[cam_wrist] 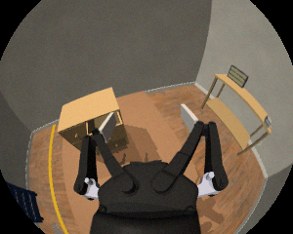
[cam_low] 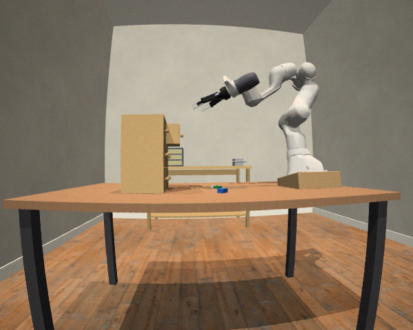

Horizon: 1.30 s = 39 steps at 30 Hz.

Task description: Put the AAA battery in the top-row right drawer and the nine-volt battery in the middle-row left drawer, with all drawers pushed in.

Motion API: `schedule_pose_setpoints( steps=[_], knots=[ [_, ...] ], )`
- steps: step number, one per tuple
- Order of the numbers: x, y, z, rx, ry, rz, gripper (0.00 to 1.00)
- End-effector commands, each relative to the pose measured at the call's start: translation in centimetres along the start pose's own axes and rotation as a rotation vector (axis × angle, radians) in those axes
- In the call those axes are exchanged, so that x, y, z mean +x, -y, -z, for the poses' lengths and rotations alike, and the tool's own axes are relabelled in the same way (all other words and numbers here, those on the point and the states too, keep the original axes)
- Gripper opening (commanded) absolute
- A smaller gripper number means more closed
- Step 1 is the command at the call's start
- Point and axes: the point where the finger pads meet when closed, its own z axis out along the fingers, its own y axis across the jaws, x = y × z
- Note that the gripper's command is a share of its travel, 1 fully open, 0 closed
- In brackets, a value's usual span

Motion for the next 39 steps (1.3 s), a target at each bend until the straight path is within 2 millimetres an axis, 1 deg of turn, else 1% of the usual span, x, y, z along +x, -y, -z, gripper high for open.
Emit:
schedule_pose_setpoints(
  steps=[1, 15, 16, 37, 38, 39],
  knots=[
    [0.0, -0.4, -0.2, -0.015, 0.010, 0.028, 1.00],
    [0.0, -0.4, -0.2, -0.015, 0.010, 0.028, 1.00],
    [0.6, -1.7, -0.7, -0.059, 0.043, 0.033, 1.00],
    [0.6, -1.7, -0.7, -0.059, 0.043, 0.033, 1.00],
    [1.0, -2.9, -1.2, -0.102, 0.082, 0.039, 1.00],
    [1.0, -2.9, -1.2, -0.102, 0.082, 0.039, 1.00]
  ],
)
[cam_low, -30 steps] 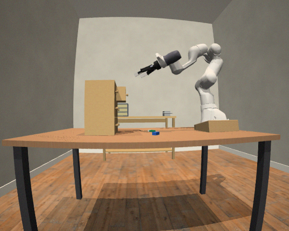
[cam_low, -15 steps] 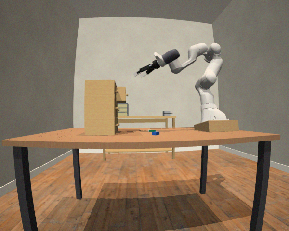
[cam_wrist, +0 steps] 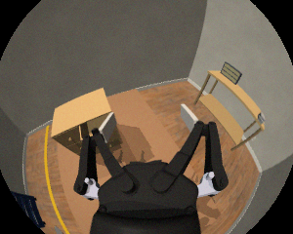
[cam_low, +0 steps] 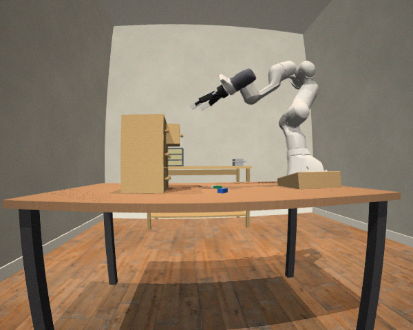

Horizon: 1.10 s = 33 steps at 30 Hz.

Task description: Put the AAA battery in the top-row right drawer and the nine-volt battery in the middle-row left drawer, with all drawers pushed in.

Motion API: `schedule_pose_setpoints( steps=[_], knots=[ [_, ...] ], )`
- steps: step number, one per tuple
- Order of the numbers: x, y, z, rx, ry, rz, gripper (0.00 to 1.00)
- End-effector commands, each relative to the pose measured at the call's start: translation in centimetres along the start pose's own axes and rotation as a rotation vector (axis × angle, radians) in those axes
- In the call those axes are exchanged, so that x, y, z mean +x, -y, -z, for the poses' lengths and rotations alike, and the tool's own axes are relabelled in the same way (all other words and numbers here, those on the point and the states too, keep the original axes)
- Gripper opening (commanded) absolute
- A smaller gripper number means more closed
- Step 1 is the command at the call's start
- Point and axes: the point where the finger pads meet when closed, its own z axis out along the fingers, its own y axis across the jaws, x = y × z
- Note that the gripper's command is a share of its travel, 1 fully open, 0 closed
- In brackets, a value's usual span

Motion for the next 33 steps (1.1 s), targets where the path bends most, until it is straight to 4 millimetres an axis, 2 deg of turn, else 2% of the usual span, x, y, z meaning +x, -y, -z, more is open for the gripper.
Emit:
schedule_pose_setpoints(
  steps=[1, 24, 25, 33],
  knots=[
    [0.2, -1.0, -0.4, -0.033, 0.029, 0.029, 1.00],
    [0.2, -1.0, -0.4, -0.033, 0.029, 0.029, 1.00],
    [0.5, -2.2, -0.8, -0.077, 0.082, 0.037, 1.00],
    [0.5, -2.2, -0.8, -0.077, 0.082, 0.037, 1.00]
  ],
)
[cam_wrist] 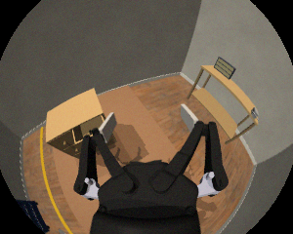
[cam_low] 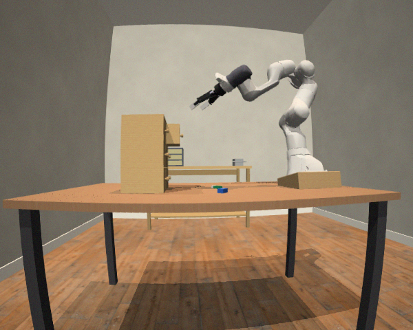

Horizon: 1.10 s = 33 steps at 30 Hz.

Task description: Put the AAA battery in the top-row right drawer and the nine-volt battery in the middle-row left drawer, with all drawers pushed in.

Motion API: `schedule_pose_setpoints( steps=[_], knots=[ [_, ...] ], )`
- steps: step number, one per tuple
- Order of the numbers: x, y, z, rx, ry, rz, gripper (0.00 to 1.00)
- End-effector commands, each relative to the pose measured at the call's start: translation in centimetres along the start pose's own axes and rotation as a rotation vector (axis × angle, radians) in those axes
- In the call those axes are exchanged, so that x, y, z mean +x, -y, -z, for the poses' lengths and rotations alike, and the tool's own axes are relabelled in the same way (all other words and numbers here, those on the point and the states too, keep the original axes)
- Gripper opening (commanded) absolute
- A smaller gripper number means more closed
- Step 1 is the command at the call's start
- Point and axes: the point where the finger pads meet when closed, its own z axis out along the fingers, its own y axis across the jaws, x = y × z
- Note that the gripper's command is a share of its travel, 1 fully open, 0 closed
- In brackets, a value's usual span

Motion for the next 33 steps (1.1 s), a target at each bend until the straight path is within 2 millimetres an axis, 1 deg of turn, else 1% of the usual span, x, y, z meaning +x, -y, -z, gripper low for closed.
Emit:
schedule_pose_setpoints(
  steps=[1, 15, 16, 33],
  knots=[
    [-0.2, -0.2, -0.1, -0.010, 0.011, 0.035, 1.00],
    [-0.2, -0.2, -0.1, -0.010, 0.011, 0.035, 1.00],
    [-0.1, -1.3, -0.5, -0.051, 0.082, 0.047, 1.00],
    [-0.1, -1.3, -0.5, -0.051, 0.082, 0.047, 1.00]
  ],
)
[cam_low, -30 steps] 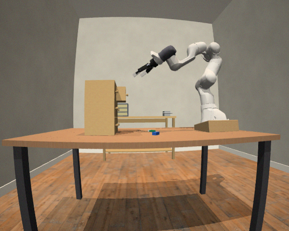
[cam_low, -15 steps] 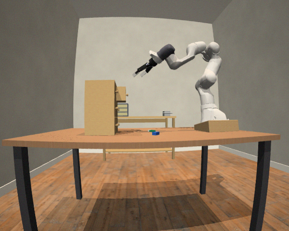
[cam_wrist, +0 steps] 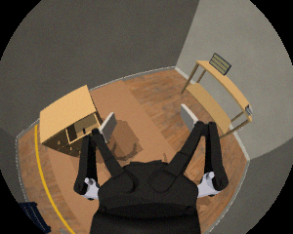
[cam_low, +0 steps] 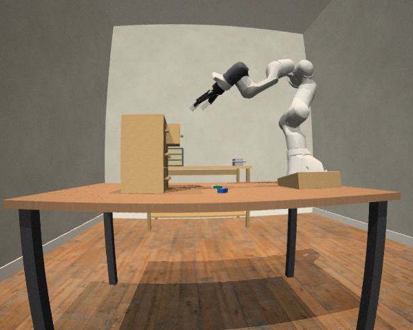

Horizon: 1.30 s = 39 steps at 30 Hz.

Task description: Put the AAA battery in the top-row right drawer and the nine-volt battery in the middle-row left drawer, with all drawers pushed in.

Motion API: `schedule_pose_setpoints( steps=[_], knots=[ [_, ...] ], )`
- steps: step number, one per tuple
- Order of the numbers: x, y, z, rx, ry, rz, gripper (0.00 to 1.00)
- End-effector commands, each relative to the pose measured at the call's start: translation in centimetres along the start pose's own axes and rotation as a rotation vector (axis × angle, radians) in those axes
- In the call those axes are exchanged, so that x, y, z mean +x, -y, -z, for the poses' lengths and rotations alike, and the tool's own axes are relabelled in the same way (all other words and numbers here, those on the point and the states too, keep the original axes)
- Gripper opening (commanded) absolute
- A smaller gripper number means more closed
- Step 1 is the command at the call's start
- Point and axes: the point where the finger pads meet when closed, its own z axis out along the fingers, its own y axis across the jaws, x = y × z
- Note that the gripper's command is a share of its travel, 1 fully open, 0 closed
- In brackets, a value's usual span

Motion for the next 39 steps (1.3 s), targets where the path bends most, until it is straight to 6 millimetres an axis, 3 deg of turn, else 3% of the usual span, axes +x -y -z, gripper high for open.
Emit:
schedule_pose_setpoints(
  steps=[1, 3, 5, 8, 10, 11, 12, 13, 14, 17, 19, 23, 28, 39],
  knots=[
    [-0.3, -0.6, -0.2, -0.028, 0.083, 0.035, 1.00],
    [-1.7, -0.6, 0.0, -0.038, 0.255, 0.077, 1.00],
    [-3.8, 1.2, 1.3, 0.008, 0.354, 0.084, 1.00],
    [-3.8, 1.2, 1.3, 0.011, 0.381, 0.093, 1.00],
    [-6.0, 4.3, 3.5, 0.086, 0.497, 0.110, 1.00],
    [-6.0, 4.3, 3.5, 0.096, 0.526, 0.125, 1.00],
    [-6.9, 6.0, 4.8, 0.132, 0.559, 0.126, 1.00],
    [-6.9, 6.0, 4.8, 0.145, 0.588, 0.144, 1.00],
    [-7.6, 7.6, 6.1, 0.183, 0.619, 0.148, 1.00],
    [-8.2, 9.0, 7.3, 0.252, 0.699, 0.193, 1.00],
    [-9.0, 11.5, 9.5, 0.322, 0.750, 0.211, 1.00],
    [-9.5, 13.5, 11.5, 0.434, 0.835, 0.276, 1.00],
    [-9.6, 14.1, 12.1, 0.526, 0.894, 0.374, 1.00],
    [-9.6, 14.1, 12.1, 0.527, 0.894, 0.374, 1.00]
  ],
)
